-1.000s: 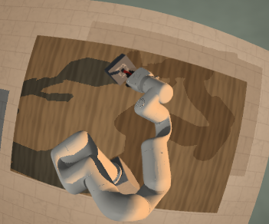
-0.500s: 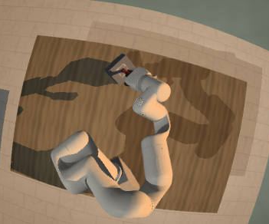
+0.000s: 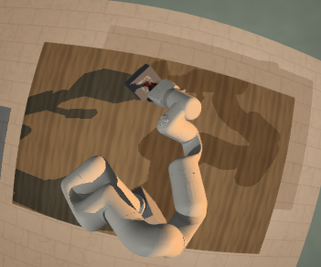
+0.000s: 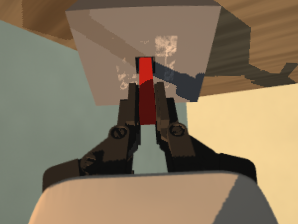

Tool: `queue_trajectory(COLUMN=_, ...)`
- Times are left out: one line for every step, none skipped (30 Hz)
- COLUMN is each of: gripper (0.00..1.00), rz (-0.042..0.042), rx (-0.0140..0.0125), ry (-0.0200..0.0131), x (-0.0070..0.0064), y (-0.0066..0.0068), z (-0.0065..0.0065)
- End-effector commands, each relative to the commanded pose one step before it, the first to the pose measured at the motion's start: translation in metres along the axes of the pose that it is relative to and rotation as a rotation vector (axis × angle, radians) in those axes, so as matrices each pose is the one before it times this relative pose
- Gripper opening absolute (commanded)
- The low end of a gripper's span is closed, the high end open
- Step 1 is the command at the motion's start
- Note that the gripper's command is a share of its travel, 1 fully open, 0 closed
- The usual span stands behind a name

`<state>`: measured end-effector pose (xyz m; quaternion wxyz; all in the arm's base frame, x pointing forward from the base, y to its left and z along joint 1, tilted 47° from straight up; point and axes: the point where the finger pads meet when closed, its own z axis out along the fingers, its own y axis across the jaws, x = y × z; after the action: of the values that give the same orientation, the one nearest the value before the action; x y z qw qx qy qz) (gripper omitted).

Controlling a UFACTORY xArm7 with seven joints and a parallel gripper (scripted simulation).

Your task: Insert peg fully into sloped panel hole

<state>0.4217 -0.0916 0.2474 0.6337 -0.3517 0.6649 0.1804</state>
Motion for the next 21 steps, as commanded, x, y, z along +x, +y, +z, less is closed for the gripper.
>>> queue_trajectory(gripper=0.00, rz=-0.00183, rx=0.00267, ry=0.00076, x=-0.00047, y=-0.00102, z=0.00364)
queue_trajectory(gripper=0.00, rz=0.00000, rx=0.00000, ry=-0.00001, x=0.00000, y=0.00000, z=0.00109)
queue_trajectory(gripper=0.00, rz=0.00000, rx=0.00000, ry=-0.00001, x=0.00000, y=0.00000, z=0.00109)
queue_trajectory(gripper=0.00, rz=0.00000, rx=0.00000, ry=-0.00001, x=0.00000, y=-0.00001, z=0.00109)
queue_trajectory(gripper=0.00, rz=0.00000, rx=0.00000, ry=-0.00001, x=0.00000, y=-0.00001, z=0.00109)
queue_trajectory(gripper=0.00, rz=0.00000, rx=0.00000, ry=-0.00001, x=0.00000, y=0.00000, z=0.00109)
queue_trajectory(gripper=0.00, rz=0.00000, rx=0.00000, ry=-0.00001, x=0.00000, y=0.00000, z=0.00109)
queue_trajectory(gripper=0.00, rz=0.00000, rx=0.00000, ry=0.00000, x=0.00000, y=0.00000, z=0.00000)
queue_trajectory(gripper=0.00, rz=0.00000, rx=0.00000, ry=0.00000, x=0.00000, y=0.00000, z=0.00000)
queue_trajectory(gripper=0.00, rz=0.00000, rx=0.00000, ry=-0.00001, x=0.00000, y=-0.00002, z=0.00108)
queue_trajectory(gripper=0.00, rz=0.00000, rx=0.00000, ry=-0.00001, x=0.00000, y=-0.00003, z=0.00108)
queue_trajectory(gripper=0.00, rz=-0.00007, rx=0.00000, ry=-0.00005, x=-0.00002, y=0.00003, z=0.00109)
queue_trajectory(gripper=0.00, rz=-0.00001, rx=0.00000, ry=-0.00001, x=-0.00002, y=0.00004, z=0.00109)
queue_trajectory(gripper=0.00, rz=0.00001, rx=0.00000, ry=0.00000, x=-0.00002, y=0.00005, z=0.00106)
queue_trajectory(gripper=0.00, rz=0.00001, rx=0.00000, ry=0.00000, x=-0.00002, y=0.00005, z=0.00101)
queue_trajectory(gripper=0.00, rz=0.00001, rx=0.00000, ry=0.00000, x=-0.00001, y=0.00004, z=0.00093)
queue_trajectory(gripper=0.00, rz=0.00001, rx=0.00000, ry=0.00000, x=-0.00001, y=0.00002, z=0.00084)
queue_trajectory(gripper=0.00, rz=0.00001, rx=0.00000, ry=0.00000, x=0.00000, y=0.00000, z=0.00075)
queue_trajectory(gripper=0.00, rz=0.00000, rx=0.00000, ry=0.00000, x=0.00001, y=-0.00002, z=0.00065)
queue_trajectory(gripper=0.00, rz=-0.00010, rx=-0.00033, ry=-0.00012, x=-0.00003, y=0.00014, z=-0.00244)
queue_trajectory(gripper=0.00, rz=0.00000, rx=0.00000, ry=0.00000, x=0.00000, y=0.00000, z=0.00000)
